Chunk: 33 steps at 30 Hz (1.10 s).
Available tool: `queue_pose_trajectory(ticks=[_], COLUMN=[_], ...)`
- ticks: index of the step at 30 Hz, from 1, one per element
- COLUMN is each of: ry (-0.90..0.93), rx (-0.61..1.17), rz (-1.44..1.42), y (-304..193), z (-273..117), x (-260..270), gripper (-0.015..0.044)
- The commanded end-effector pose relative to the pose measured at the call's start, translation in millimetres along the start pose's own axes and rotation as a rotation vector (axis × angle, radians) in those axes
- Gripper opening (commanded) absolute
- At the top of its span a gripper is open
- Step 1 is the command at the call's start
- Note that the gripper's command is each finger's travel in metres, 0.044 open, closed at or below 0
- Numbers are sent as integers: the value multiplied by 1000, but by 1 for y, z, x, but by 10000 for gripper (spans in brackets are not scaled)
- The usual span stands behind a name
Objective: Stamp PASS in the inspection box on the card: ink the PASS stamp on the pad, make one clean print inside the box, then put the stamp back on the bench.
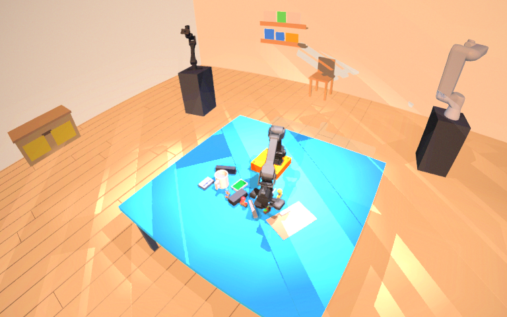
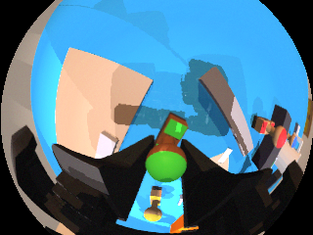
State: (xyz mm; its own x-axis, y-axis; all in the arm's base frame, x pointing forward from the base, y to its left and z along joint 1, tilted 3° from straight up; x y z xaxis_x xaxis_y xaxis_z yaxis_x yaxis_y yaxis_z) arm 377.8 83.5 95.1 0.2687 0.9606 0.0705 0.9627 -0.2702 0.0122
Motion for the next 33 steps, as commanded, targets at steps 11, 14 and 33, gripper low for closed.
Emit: queue_pose_trajectory(ticks=[11,14,33], ry=[2,2,4], rx=[0,0,-1], rz=[-1,-1,-1], y=[0,1,1], z=[-8,-9,-18], x=[0,0,0], gripper=[0,0,0])
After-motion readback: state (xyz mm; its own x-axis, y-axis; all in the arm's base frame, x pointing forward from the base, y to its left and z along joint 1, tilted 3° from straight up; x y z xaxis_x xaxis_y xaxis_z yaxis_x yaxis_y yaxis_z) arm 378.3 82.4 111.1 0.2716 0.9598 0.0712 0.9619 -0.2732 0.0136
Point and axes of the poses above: the point midway between the two fingers, 35 mm back from their tips, its own z axis out along the fingers, its own x axis across the jaws, y = z × x, the point moved 7 cm from there along -z, back along the fingers, and after that the axes turned 7 degrees about z, right-handed, at the moved point
